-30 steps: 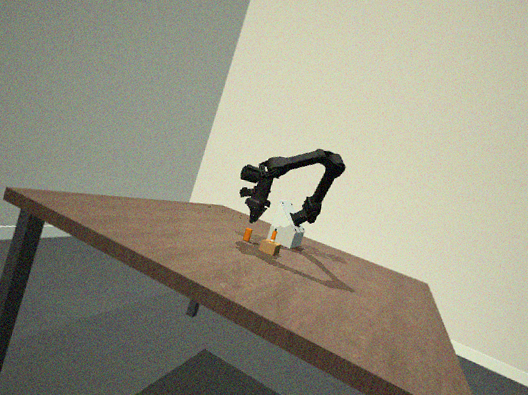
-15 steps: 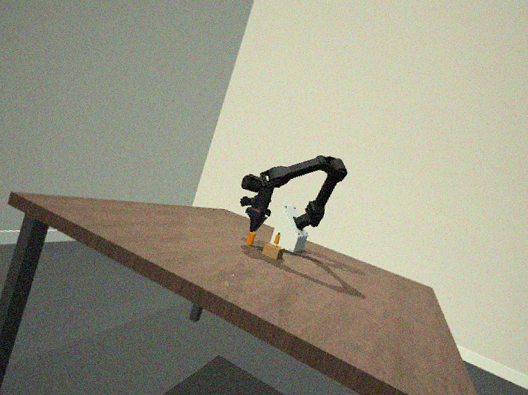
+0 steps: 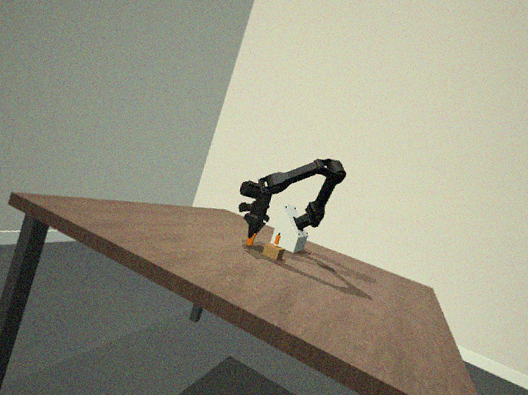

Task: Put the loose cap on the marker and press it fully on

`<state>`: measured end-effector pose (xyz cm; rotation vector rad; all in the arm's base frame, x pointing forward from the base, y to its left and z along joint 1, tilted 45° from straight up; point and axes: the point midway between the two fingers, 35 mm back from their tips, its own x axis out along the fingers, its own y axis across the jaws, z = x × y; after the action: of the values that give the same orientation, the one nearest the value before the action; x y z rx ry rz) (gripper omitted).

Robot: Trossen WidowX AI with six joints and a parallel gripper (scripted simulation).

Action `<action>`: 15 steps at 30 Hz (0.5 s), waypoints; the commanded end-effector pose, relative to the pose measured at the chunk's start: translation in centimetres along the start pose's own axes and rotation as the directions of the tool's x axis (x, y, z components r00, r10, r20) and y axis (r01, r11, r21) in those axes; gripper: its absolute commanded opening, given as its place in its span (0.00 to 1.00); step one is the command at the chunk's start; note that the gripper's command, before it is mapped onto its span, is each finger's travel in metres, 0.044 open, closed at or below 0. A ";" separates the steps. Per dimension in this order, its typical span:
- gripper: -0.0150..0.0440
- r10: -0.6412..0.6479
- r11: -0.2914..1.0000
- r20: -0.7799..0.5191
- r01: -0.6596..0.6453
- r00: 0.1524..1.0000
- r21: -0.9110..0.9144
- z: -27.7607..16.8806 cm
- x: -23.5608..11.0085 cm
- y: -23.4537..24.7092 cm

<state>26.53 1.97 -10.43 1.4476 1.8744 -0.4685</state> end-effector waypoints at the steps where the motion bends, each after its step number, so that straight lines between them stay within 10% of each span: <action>1: 0.66 -0.002 1.000 -0.008 0.002 1.000 0.011 -0.1 0.7 -0.3; 10: 0.66 -0.002 1.000 -0.009 0.002 1.000 0.011 -0.1 1.9 -0.3; 15: 0.50 -0.002 1.000 -0.009 0.002 1.000 0.011 -0.1 1.9 -0.3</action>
<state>26.06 3.17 -11.65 1.4503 1.8815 -0.4706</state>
